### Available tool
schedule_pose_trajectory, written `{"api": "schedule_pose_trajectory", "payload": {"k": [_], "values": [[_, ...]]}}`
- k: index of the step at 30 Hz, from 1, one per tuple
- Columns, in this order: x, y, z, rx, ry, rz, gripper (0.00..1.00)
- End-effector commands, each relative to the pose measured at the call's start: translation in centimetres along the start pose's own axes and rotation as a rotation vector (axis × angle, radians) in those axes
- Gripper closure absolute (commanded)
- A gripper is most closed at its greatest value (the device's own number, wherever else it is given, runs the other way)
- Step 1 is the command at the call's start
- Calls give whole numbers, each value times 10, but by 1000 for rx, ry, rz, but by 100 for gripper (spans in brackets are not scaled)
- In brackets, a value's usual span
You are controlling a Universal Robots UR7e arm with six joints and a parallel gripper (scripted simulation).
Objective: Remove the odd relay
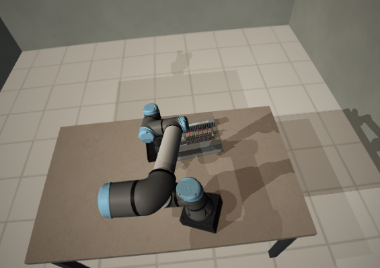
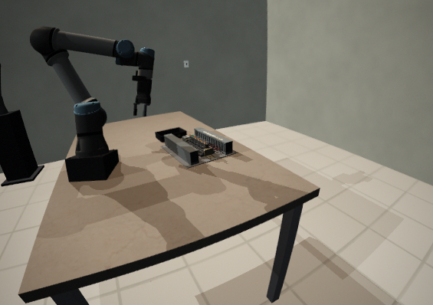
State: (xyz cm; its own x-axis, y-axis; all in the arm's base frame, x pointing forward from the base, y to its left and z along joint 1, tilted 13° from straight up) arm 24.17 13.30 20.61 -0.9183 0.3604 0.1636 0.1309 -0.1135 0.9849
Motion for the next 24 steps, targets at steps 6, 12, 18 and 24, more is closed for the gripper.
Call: {"api": "schedule_pose_trajectory", "payload": {"k": [6,12,18,24], "values": [[-2,0,0,-2,5,-1,2],[-4,1,0,-3,10,-2,2],[-9,1,1,-6,23,-3,2],[-17,2,1,-11,42,-5,2]]}}
Point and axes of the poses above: the point where the finger pads meet when closed, its own y axis back along the fingers, its own x axis across the jaws, z = x × y, the point moved 4 cm from there along y, back along the fingers, and after that the axes turned 10 degrees about y, right-handed, at the moved point
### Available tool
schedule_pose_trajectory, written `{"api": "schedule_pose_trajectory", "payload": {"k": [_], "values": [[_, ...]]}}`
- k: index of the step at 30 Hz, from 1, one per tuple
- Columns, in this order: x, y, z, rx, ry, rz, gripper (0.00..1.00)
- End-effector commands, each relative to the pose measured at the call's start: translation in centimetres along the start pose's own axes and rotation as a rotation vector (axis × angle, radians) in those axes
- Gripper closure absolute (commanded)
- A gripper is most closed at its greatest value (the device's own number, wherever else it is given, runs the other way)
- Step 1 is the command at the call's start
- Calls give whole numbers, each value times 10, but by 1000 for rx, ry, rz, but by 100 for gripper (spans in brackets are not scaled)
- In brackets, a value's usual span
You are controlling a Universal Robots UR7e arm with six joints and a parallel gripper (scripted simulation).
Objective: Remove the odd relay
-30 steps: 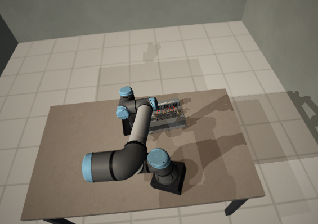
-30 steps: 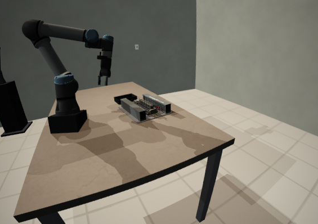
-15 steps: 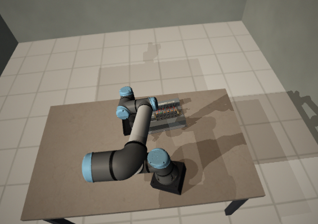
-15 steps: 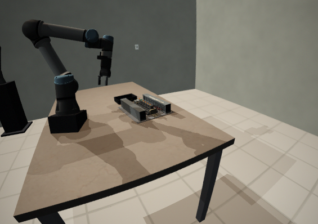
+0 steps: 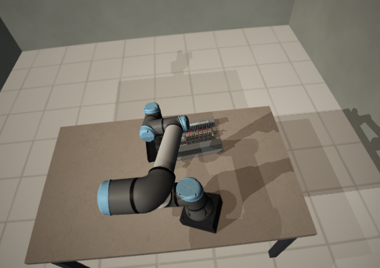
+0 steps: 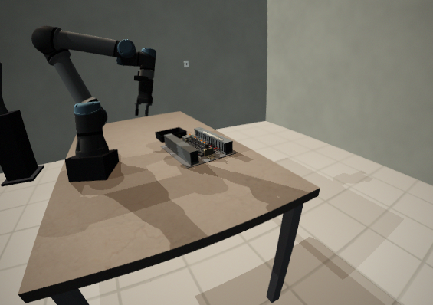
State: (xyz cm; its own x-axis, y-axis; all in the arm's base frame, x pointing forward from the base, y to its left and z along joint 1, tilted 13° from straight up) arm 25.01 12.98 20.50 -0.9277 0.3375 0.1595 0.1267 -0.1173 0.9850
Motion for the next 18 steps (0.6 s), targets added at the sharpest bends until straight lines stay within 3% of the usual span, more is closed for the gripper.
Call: {"api": "schedule_pose_trajectory", "payload": {"k": [1,18], "values": [[-9,1,1,-7,21,-3,2],[-43,3,-1,-27,104,-15,2]]}}
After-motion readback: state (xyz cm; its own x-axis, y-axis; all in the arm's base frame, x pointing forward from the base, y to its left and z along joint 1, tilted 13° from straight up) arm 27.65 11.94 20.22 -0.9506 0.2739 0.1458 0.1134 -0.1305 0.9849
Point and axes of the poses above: the point where the finger pads meet when closed, its own y axis back along the fingers, its own x axis across the jaws, z = x × y, the point moved 4 cm from there along y, back along the fingers, and after that the axes turned 10 degrees about y, right-handed, at the moved point
